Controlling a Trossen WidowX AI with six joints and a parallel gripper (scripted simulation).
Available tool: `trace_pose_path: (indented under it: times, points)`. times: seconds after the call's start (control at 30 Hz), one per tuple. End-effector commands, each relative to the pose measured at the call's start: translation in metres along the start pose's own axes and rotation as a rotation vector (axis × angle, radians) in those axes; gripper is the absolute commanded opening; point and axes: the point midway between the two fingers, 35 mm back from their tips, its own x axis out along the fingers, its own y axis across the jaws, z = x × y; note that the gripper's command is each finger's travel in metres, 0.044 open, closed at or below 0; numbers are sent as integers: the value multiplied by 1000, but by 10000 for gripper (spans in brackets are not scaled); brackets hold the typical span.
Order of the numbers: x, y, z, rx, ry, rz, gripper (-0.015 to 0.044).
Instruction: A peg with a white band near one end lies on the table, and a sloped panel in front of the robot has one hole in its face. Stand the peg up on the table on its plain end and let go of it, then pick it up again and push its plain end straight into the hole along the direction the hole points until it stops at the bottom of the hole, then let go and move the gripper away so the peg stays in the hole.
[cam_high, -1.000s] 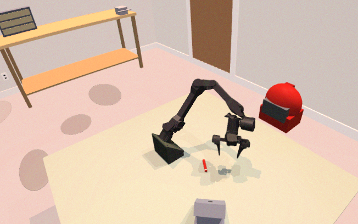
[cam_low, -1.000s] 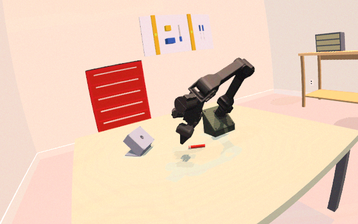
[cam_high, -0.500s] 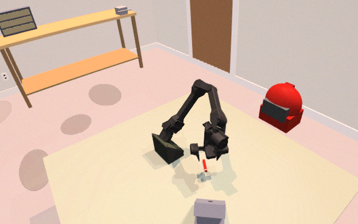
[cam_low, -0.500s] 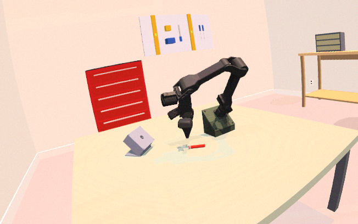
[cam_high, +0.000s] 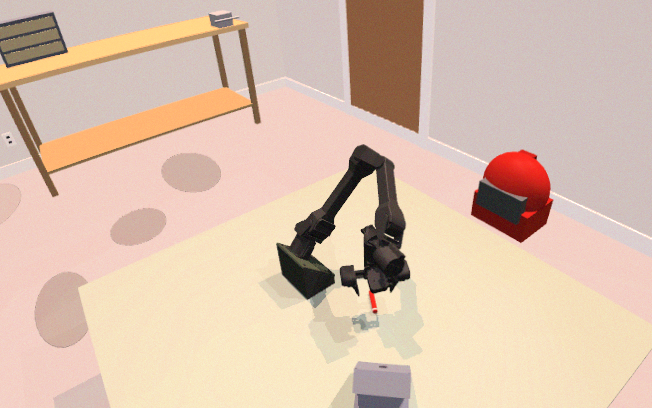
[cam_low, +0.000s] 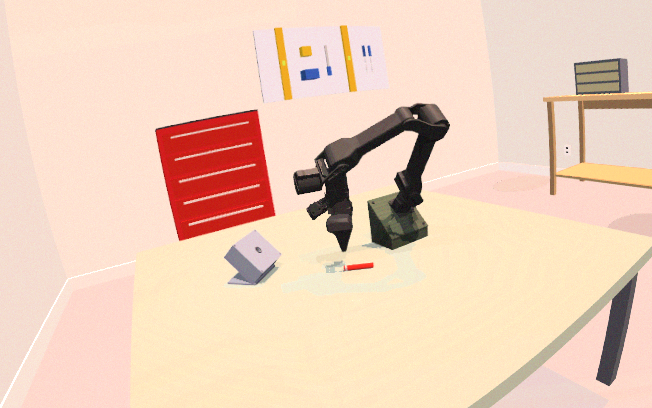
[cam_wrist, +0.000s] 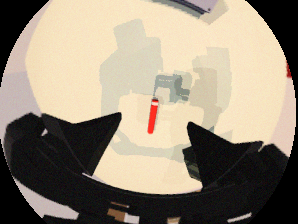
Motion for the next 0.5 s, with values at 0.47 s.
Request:
trace_pose_path:
  times: [0.47]
  points:
    - [30,1,1,3,4,4,440]
